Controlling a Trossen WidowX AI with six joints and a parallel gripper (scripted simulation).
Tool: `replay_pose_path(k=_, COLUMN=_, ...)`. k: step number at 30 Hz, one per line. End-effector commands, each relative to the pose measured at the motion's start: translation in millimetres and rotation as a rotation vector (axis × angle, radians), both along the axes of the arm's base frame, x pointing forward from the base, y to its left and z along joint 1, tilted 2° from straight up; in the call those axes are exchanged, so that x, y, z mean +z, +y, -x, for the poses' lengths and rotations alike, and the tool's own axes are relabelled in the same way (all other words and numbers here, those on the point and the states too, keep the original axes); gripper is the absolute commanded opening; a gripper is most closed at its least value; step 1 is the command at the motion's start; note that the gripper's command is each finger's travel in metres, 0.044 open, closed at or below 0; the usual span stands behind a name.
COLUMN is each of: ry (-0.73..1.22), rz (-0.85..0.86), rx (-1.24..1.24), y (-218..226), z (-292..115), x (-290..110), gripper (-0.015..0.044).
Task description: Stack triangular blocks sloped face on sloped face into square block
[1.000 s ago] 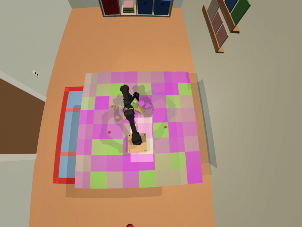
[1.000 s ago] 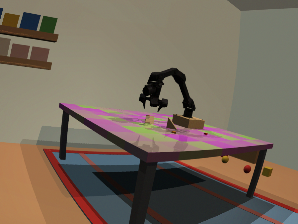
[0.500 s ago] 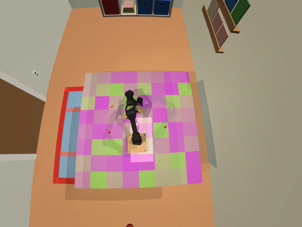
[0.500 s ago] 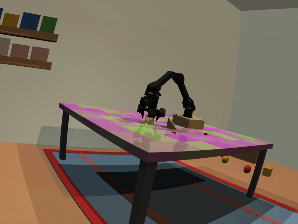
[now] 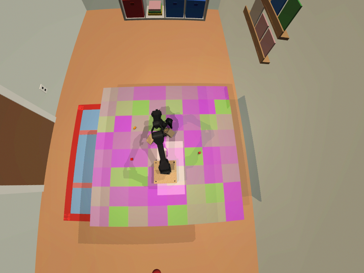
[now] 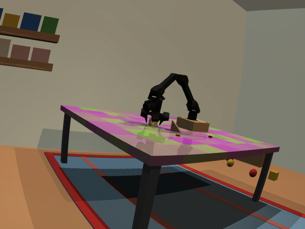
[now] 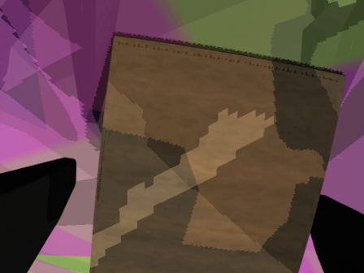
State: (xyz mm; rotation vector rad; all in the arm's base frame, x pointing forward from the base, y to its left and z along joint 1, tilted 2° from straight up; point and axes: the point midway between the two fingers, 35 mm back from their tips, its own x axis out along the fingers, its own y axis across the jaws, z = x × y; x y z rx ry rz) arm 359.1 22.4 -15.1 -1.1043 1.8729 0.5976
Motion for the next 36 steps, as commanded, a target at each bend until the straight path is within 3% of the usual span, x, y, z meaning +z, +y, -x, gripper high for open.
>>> replay_pose_path(k=1, ry=0.0, rz=0.0, rx=0.0, y=0, z=0, x=0, gripper=0.0361)
replay_pose_path(k=5, ry=0.0, rz=0.0, rx=0.0, y=0, z=0, x=0, gripper=0.0256)
replay_pose_path(k=12, ry=0.0, rz=0.0, rx=0.0, y=0, z=0, x=0, gripper=0.021)
replay_pose_path(k=20, ry=0.0, rz=0.0, rx=0.0, y=0, z=-1, x=15, gripper=0.0)
replay_pose_path(k=36, ry=0.0, rz=0.001, rx=0.0, y=-4, z=3, x=93, gripper=0.0)
